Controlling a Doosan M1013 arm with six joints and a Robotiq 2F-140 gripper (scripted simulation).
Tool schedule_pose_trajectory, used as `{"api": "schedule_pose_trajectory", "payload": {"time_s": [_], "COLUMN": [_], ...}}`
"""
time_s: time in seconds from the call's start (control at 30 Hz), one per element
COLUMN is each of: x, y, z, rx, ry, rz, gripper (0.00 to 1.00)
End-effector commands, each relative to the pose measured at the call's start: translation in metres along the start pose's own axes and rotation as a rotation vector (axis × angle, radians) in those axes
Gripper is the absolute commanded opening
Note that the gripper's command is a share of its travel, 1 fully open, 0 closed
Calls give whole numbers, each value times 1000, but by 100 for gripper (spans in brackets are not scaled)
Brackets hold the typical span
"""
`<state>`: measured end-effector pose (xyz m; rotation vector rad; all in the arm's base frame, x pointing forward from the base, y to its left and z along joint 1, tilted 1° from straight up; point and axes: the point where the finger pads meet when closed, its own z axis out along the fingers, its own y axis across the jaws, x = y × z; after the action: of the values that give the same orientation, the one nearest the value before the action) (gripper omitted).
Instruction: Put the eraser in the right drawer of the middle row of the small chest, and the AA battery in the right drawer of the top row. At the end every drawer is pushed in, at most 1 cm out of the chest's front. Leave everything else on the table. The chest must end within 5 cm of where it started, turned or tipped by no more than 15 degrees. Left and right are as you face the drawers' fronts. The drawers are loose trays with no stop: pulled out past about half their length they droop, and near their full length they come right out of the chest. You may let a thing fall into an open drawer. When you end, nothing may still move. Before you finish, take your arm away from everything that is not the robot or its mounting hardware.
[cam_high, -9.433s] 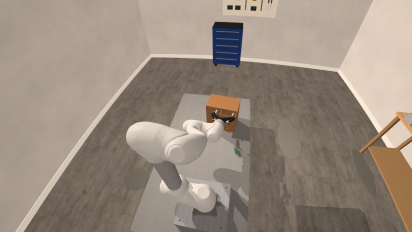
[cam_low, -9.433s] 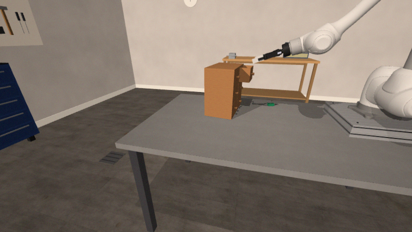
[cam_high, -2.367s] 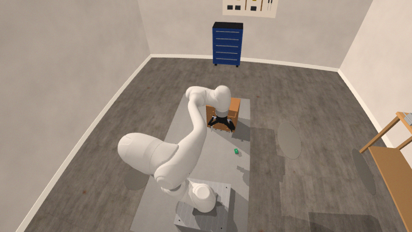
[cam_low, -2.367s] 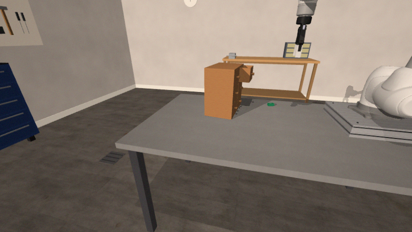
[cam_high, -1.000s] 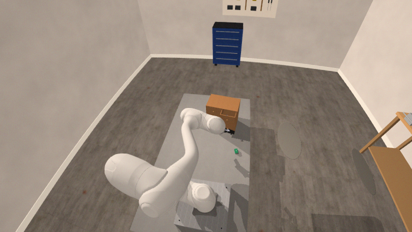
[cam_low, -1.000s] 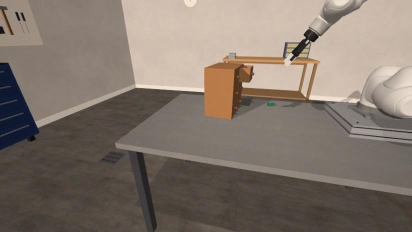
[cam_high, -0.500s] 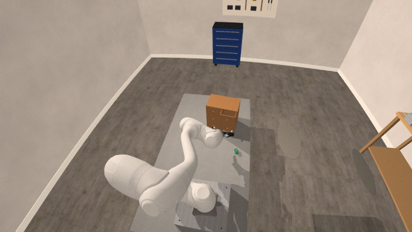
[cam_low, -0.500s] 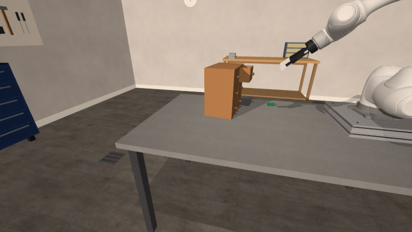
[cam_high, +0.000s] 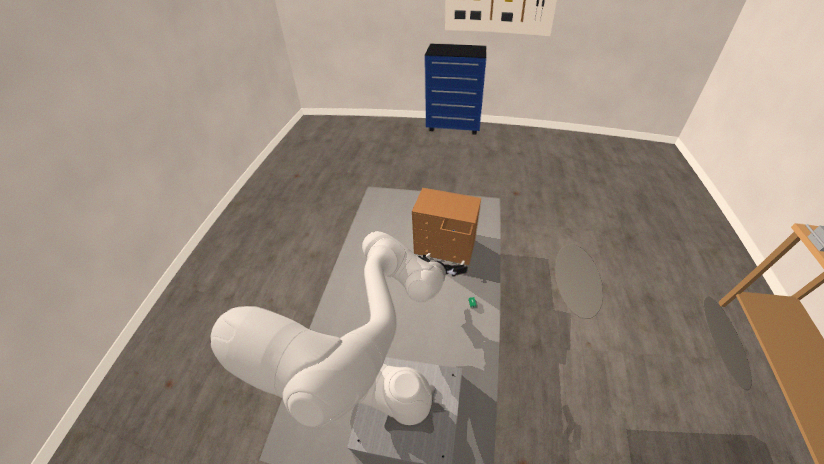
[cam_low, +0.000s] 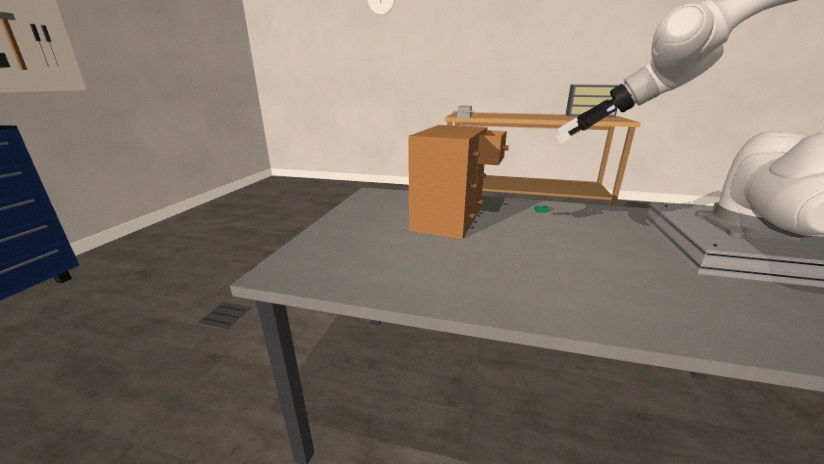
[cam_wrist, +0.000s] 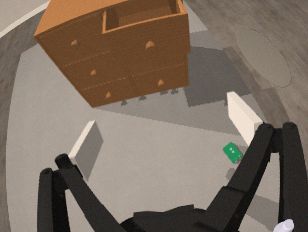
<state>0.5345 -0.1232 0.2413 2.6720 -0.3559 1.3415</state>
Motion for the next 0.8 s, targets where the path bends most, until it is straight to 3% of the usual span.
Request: {"api": "schedule_pose_trajectory", "payload": {"time_s": [0.0, 0.77], "x": [0, -1], "y": [0, 1], "z": [1, 9], "rx": [44, 38], "ry": [23, 92], "rz": [0, 1], "gripper": [100, 100]}}
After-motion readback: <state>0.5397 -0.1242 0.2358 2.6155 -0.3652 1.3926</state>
